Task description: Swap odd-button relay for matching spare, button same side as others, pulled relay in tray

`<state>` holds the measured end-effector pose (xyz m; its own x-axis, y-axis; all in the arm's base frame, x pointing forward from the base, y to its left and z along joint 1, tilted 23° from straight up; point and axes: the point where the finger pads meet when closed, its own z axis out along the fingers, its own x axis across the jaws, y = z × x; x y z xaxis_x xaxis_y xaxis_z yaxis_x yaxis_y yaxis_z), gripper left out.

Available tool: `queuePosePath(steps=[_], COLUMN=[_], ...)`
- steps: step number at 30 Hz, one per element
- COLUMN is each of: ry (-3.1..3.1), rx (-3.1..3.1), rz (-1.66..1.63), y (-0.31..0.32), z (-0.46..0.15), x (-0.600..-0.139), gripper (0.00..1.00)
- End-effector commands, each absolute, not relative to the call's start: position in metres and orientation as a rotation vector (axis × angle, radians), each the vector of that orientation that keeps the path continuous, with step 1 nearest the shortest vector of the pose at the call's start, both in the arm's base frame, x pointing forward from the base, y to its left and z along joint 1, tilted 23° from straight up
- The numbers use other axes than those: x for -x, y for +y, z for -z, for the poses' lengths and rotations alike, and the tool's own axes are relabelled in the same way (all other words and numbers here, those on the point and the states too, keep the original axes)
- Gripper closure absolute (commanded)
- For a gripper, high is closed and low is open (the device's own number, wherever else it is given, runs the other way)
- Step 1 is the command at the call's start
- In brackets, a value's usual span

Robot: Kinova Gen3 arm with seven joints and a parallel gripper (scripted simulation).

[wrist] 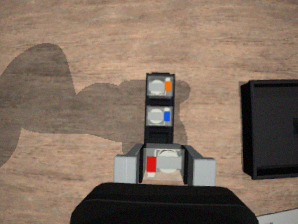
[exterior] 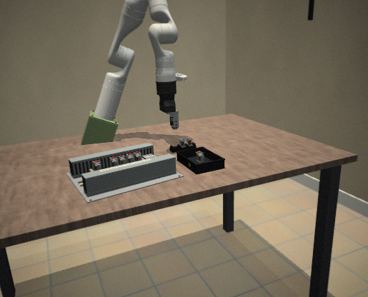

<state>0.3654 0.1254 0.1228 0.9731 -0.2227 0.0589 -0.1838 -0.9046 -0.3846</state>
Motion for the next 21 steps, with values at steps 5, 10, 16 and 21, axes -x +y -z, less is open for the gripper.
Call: queuePosePath(steps=[5,10,16,21], ry=[0.277,0.286,0.281,0.277], rx=[2.738,2.737,2.737,2.738], rz=[0.142,0.143,0.142,0.142], y=[0.1288,0.1273,0.1286,0.1296], z=[-0.12,-0.1212,-0.1201,-0.1193], x=[-0.363,-0.3642,-0.3633,-0.3625], gripper=[1.0,1.0,1.0,1.0])
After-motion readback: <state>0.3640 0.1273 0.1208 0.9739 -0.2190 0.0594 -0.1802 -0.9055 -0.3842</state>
